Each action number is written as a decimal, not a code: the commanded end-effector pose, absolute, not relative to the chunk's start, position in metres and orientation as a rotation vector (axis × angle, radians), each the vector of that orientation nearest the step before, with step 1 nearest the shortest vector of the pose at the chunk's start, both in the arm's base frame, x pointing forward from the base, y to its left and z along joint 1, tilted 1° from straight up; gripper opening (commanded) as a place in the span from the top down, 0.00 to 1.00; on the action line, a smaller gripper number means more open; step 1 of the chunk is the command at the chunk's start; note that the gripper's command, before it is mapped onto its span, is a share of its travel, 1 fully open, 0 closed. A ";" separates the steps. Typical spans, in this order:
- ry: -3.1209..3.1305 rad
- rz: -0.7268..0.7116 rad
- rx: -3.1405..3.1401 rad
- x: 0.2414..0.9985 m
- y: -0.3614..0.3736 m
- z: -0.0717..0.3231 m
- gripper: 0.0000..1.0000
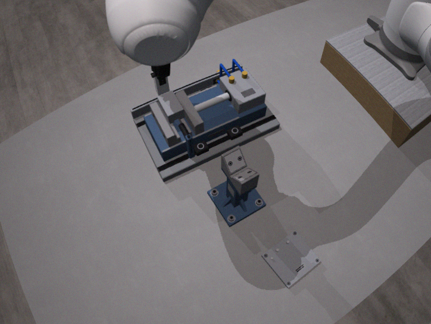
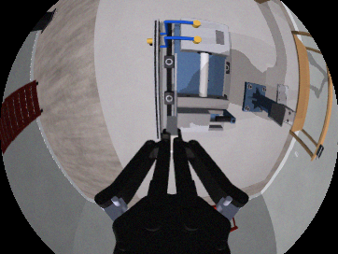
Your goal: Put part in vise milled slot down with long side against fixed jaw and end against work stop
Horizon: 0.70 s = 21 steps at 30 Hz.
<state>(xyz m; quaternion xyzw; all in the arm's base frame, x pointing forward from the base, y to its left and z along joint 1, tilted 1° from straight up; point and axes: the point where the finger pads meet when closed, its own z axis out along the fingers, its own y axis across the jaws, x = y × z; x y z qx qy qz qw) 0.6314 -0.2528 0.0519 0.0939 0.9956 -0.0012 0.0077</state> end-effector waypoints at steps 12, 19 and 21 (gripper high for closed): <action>3.117 0.002 0.296 0.629 -0.246 0.048 1.00; 3.117 0.002 0.296 0.629 -0.244 0.048 1.00; 3.117 0.002 0.296 0.629 -0.243 0.048 1.00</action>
